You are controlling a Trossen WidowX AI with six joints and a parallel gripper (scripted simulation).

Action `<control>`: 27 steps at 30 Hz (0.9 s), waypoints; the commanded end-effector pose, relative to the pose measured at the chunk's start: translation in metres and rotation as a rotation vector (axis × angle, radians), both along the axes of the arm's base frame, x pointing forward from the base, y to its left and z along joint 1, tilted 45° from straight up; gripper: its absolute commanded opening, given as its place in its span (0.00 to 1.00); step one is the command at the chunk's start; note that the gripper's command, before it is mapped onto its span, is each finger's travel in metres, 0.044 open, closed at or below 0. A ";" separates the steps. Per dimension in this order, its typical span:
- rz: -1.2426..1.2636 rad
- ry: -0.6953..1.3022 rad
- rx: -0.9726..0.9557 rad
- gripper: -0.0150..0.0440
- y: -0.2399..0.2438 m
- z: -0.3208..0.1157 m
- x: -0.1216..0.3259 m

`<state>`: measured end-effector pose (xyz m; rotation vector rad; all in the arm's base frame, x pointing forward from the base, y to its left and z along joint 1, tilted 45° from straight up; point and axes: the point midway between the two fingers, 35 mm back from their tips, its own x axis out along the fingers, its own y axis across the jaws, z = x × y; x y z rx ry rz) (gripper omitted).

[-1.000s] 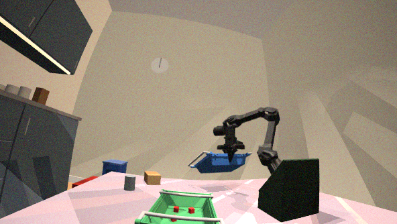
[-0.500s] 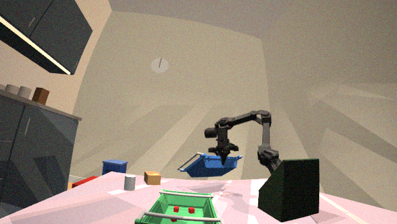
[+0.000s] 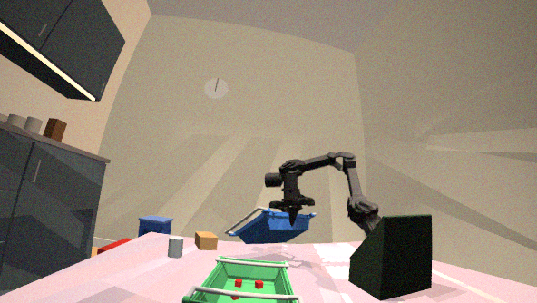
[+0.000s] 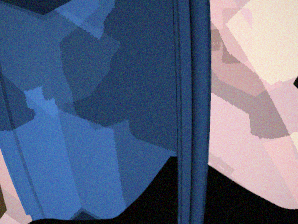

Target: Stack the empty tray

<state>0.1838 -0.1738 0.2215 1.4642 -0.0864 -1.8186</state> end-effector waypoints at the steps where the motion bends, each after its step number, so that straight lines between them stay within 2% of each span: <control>1: 0.042 -0.005 -0.010 0.25 0.007 0.002 0.017; 27: 0.261 0.193 0.016 0.25 0.066 -0.056 0.096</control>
